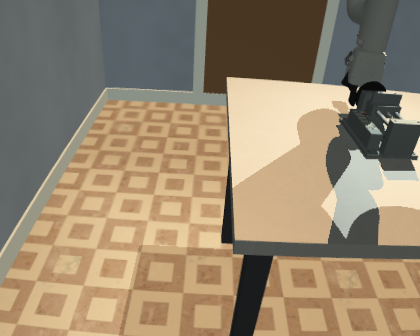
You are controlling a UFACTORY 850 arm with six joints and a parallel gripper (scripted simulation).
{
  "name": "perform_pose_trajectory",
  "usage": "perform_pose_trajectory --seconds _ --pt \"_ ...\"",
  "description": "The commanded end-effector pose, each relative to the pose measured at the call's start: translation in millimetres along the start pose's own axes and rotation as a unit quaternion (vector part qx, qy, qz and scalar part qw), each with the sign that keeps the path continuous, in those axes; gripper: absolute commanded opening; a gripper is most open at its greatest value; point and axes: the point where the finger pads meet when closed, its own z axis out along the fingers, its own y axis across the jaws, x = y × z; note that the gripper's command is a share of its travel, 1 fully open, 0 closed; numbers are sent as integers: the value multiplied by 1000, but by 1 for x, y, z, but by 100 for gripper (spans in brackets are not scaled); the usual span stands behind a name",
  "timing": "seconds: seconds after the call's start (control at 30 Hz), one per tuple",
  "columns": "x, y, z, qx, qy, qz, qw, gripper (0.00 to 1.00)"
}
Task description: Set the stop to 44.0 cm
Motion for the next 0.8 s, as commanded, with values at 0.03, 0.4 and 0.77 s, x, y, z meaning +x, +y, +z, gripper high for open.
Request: perform_pose_trajectory --seconds 0.03,0.4,0.77 --pt "0 -7 -7 0 -1 0 1000 6" --pt "0 -13 -23 0 -1 0 1000 6" --pt "1 1 -55 0 -1 0 1000 6"
